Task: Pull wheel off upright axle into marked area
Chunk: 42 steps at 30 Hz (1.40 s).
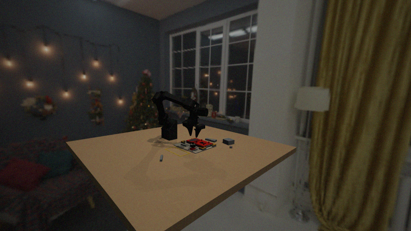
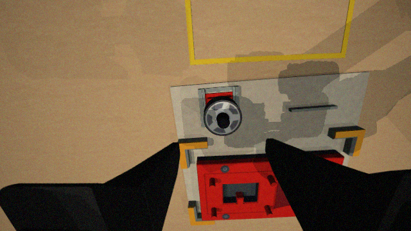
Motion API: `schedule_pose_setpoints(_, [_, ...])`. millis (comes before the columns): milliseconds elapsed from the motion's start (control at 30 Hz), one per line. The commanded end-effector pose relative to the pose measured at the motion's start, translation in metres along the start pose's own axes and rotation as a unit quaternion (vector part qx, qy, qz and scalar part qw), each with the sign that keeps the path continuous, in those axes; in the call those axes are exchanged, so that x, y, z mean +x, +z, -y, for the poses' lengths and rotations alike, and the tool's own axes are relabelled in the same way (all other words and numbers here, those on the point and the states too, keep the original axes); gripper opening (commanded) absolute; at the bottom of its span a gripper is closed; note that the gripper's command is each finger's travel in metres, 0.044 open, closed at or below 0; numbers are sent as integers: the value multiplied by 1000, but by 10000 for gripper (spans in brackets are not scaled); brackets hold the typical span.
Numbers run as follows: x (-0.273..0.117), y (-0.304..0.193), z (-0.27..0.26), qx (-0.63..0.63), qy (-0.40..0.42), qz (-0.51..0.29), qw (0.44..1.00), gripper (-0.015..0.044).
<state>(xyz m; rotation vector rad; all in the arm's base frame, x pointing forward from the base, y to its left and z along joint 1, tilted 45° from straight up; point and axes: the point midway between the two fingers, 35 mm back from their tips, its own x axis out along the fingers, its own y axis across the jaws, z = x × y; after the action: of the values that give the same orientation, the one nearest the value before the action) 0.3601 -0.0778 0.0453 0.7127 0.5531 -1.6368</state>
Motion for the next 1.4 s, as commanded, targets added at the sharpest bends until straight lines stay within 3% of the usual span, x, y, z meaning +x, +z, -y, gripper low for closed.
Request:
schedule_pose_setpoints(0, [17, 1, 2, -3, -3, 3, 1000, 300])
schedule_pose_setpoints(233, [62, 1, 4, -3, -3, 5, 1000, 300])
schedule_pose_setpoints(367, [69, 1, 5, -3, -3, 5, 1000, 300])
schedule_pose_setpoints(500, [66, 3, 4, 2, -6, 2, 1000, 195])
schedule_pose_setpoints(767, [66, 3, 4, 2, -6, 2, 1000, 142])
schedule_pose_setpoints(967, [65, 3, 4, 2, -6, 2, 1000, 0])
schedule_pose_setpoints(1367, [61, 2, 4, 2, -6, 2, 1000, 0])
